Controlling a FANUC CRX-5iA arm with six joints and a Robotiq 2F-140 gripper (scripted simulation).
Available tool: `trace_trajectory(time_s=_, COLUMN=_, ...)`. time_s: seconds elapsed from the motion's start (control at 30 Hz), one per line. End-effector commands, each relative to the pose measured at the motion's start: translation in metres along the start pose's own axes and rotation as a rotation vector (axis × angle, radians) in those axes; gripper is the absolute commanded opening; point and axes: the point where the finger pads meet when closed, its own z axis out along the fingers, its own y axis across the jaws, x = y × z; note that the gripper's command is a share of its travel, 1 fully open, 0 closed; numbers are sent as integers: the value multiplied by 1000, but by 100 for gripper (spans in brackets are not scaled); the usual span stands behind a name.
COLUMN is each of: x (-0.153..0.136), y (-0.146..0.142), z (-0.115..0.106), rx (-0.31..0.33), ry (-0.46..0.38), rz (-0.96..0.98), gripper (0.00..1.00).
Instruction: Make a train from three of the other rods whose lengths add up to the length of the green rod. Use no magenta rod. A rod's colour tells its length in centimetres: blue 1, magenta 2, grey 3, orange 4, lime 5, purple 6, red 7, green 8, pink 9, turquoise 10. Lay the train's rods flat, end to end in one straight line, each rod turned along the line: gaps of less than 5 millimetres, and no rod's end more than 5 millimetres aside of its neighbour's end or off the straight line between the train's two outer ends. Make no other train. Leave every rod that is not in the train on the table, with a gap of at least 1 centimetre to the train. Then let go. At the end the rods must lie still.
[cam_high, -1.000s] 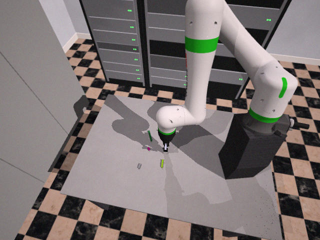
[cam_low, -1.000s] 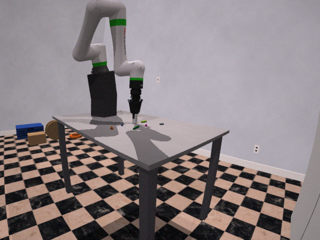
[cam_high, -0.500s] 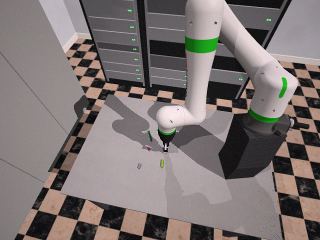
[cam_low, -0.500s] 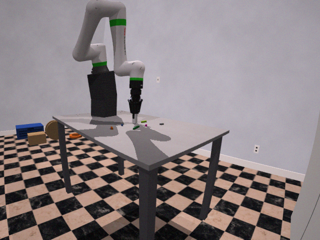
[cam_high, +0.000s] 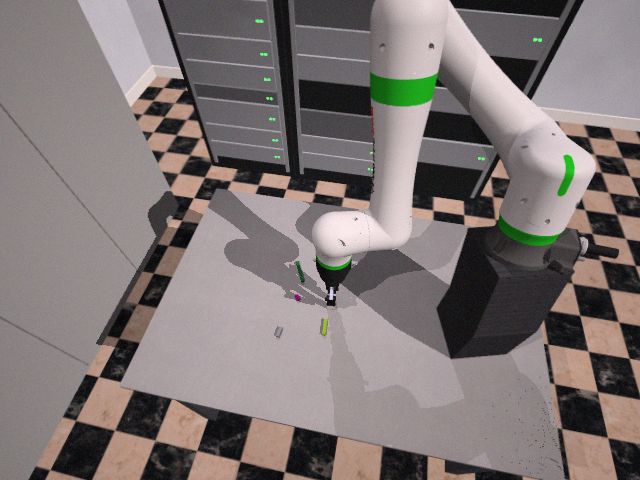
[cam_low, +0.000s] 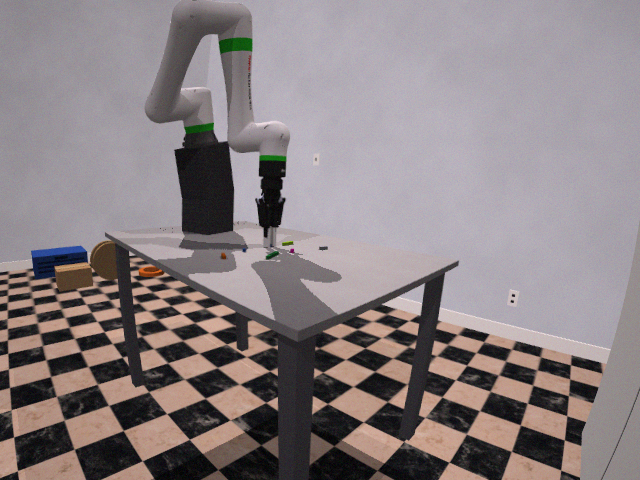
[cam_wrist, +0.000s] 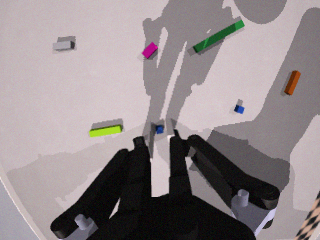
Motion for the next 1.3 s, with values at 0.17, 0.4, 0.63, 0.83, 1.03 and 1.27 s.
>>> trace_trajectory(time_s=0.17, x=0, y=0, z=0, rx=0, ry=0, rz=0, gripper=15)
trace_trajectory(time_s=0.4, x=0, y=0, z=-12, rx=0, ry=0, rz=0, gripper=15)
trace_trajectory(time_s=0.63, x=0, y=0, z=-38, rx=0, ry=0, rz=0, gripper=15)
trace_trajectory(time_s=0.83, x=0, y=0, z=-64, rx=0, ry=0, rz=0, gripper=15)
trace_trajectory(time_s=1.03, x=0, y=0, z=-78, rx=0, ry=0, rz=0, gripper=15)
trace_trajectory(time_s=1.27, x=0, y=0, z=-90, rx=0, ry=0, rz=0, gripper=15)
